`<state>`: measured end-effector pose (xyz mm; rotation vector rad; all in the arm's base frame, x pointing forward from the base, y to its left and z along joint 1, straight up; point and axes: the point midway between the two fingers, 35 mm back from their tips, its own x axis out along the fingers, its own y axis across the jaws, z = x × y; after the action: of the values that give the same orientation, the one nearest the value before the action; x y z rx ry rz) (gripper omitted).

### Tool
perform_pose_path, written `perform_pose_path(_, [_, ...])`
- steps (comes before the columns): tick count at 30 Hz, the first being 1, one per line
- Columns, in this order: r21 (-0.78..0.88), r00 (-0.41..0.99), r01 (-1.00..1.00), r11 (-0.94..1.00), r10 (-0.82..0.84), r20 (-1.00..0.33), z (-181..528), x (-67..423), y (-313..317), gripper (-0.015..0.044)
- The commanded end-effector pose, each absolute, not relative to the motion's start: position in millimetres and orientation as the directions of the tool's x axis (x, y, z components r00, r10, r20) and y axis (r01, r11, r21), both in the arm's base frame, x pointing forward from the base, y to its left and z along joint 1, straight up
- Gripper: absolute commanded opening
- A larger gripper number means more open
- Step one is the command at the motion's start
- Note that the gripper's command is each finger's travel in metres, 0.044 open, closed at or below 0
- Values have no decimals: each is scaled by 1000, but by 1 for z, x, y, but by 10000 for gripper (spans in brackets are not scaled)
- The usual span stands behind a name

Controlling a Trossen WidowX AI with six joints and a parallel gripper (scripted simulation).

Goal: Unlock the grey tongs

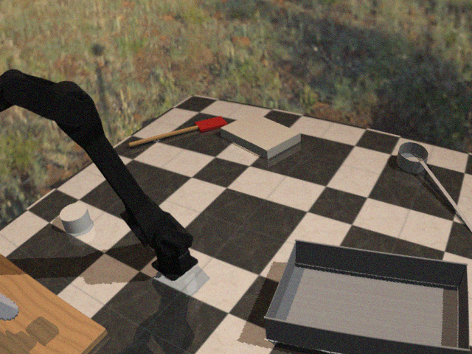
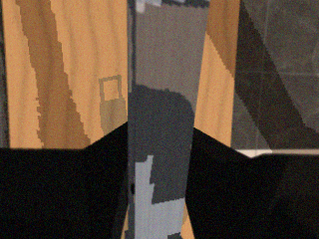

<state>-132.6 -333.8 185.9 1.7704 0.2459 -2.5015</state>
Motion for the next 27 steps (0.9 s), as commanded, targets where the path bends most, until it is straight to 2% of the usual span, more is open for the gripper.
perform_pose_path(1, [-55, -225, 154, -987, 20, -974, 192, -133, -335, -150])
perform_pose_path(9, [13, -35, 150, -989, -18, -999, 199, -133, -337, -150])
perform_pose_path(27, [15, -29, 150, -989, -19, -999, 191, -134, -339, -150])
